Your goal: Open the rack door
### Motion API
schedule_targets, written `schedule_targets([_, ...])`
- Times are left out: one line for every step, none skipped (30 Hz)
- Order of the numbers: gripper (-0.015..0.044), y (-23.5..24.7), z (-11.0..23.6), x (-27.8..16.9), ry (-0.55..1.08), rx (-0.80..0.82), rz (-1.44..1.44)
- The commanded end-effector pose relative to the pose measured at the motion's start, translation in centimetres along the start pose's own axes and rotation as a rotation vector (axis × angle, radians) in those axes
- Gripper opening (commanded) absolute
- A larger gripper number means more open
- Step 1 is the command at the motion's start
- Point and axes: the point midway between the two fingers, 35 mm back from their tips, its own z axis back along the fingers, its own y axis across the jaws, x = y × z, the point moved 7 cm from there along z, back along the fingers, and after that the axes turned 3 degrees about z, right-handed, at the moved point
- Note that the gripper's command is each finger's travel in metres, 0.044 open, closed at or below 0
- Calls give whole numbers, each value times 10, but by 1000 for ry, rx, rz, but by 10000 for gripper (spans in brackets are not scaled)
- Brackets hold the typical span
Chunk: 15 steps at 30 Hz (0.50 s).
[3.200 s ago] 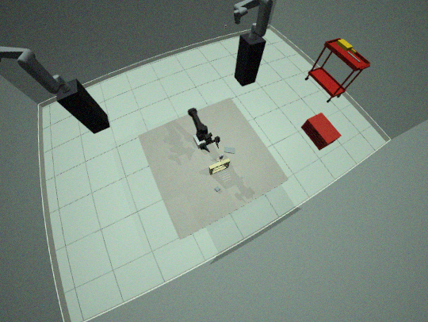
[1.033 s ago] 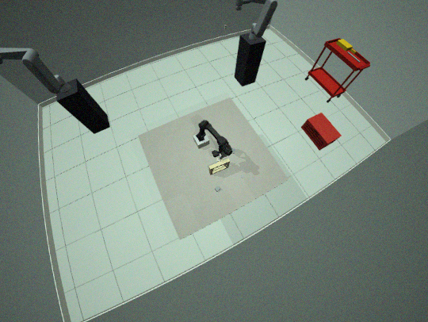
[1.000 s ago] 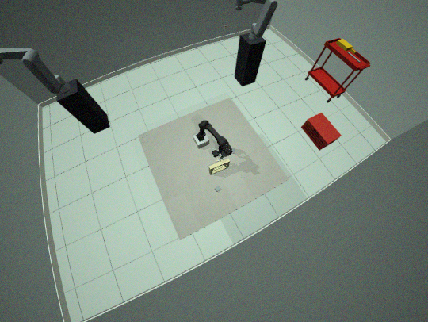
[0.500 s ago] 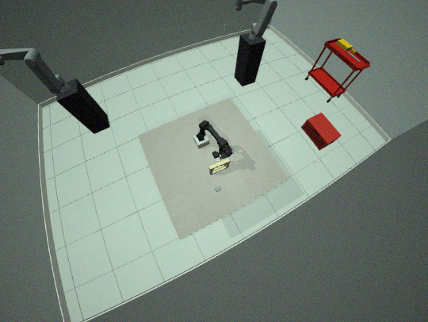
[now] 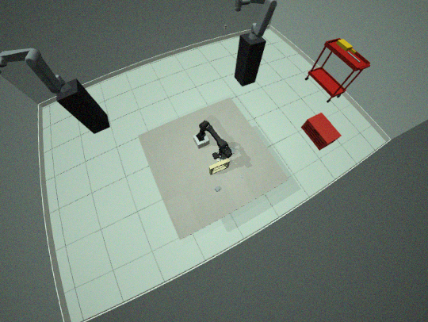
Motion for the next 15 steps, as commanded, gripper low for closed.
schedule_targets([284, -1, -8, -1, 4, -7, -4])
schedule_targets([284, -1, -10, -1, 4, -7, -4])
schedule_targets([284, -1, -11, -1, 4, -7, -4])
schedule_targets([284, -1, -13, -2, 4, -7, -4])
schedule_targets([284, -1, -15, -2, 4, -7, -4])
schedule_targets([284, -1, -16, -2, 4, -7, -4])
schedule_targets([284, -1, -18, -2, 4, -7, -4])
schedule_targets([284, -1, -19, -2, 4, -7, -4])
schedule_targets([284, -1, -21, -2, 4, -7, -4])
schedule_targets([284, -1, -22, -3, 4, -7, -4])
schedule_targets([284, -1, -23, -3, 4, -7, -4])
schedule_targets([284, -1, -23, -3, 4, -7, -4])
schedule_targets([258, -1, -23, -3, 4, -7, -4])
schedule_targets([232, -1, -23, -3, 4, -7, -4])
schedule_targets([206, -1, -23, -3, 4, -7, -4])
